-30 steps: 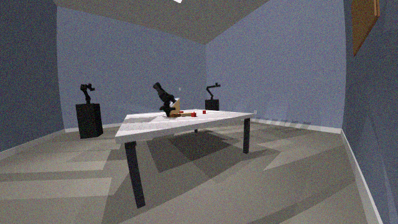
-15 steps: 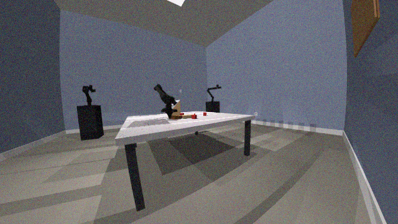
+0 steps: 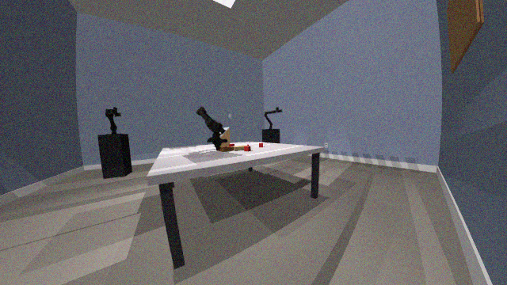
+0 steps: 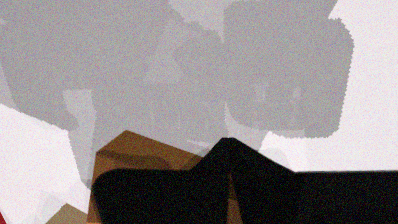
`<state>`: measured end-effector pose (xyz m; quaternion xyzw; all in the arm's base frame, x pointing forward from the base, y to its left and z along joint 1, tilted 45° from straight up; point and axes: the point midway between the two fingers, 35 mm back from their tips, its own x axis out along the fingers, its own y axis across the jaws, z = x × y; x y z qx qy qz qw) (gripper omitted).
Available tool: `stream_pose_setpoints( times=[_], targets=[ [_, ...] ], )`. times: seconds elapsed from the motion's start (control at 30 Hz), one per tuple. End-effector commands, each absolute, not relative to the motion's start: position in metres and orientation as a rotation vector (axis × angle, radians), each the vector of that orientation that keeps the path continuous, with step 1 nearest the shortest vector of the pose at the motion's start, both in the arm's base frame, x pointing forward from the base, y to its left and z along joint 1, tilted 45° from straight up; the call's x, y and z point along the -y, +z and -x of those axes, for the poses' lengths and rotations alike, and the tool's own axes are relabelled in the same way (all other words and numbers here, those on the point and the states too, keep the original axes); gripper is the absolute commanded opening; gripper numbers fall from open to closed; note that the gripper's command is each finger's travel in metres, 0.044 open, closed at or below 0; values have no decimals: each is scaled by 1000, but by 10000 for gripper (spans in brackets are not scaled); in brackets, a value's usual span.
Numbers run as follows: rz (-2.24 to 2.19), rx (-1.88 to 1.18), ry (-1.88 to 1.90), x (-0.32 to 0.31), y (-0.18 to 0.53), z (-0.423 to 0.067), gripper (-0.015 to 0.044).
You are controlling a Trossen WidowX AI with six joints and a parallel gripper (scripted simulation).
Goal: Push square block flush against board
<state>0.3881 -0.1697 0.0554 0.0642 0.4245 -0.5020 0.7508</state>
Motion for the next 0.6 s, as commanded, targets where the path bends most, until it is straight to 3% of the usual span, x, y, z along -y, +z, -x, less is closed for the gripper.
stream_pose_setpoints(
  times=[0.0,0.57],
  targets=[
    [-139,-935,-1092,164,49,-384,0],
    [-140,-937,-1092,152,35,-378,0]
  ],
)
